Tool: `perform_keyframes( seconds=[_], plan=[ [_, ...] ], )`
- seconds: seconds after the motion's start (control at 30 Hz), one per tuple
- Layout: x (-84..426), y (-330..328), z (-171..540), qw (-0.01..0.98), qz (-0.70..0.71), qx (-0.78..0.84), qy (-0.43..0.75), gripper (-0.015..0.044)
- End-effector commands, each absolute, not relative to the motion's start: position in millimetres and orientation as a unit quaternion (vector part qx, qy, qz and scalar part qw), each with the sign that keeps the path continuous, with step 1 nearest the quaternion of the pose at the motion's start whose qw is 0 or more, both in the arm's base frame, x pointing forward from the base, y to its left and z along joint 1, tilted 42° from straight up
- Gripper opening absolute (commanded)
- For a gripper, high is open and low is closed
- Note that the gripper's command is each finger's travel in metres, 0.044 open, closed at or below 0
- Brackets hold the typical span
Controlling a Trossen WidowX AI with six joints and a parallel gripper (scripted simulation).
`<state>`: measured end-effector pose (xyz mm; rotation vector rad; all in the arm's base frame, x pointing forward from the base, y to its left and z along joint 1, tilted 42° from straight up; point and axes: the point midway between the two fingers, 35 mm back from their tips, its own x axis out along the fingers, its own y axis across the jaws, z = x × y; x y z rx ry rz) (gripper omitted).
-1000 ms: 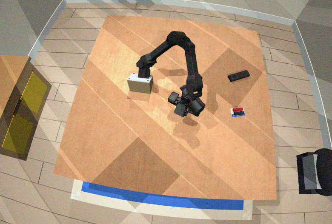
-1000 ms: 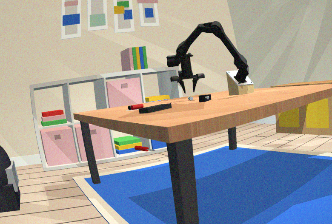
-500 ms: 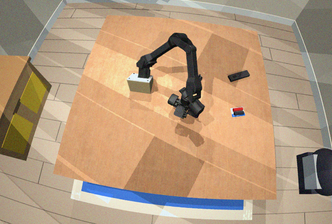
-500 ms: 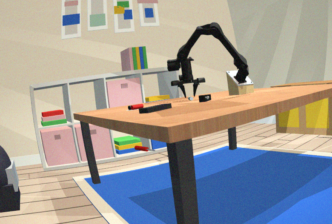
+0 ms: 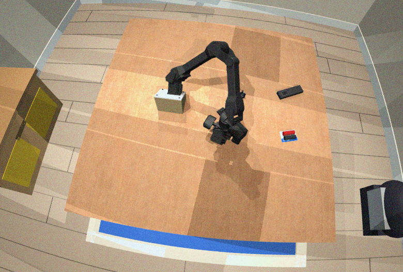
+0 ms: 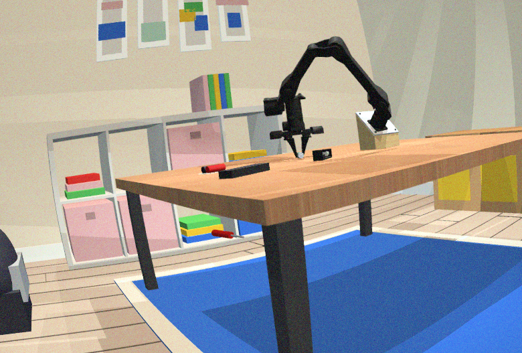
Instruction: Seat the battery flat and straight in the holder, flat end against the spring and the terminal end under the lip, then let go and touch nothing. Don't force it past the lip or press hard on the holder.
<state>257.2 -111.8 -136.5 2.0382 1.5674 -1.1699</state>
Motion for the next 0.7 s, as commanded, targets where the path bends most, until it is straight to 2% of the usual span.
perform_keyframes(
  seconds=[0.0, 0.53, 0.67],
  plan=[
    [257, -111, -137, 0.155, -0.409, 0.714, 0.547, 0.0065],
    [254, -144, -98, 0.160, -0.407, 0.712, 0.549, 0.0065],
    [265, -136, -85, 0.235, -0.350, 0.691, 0.587, 0.0065]
  ],
)
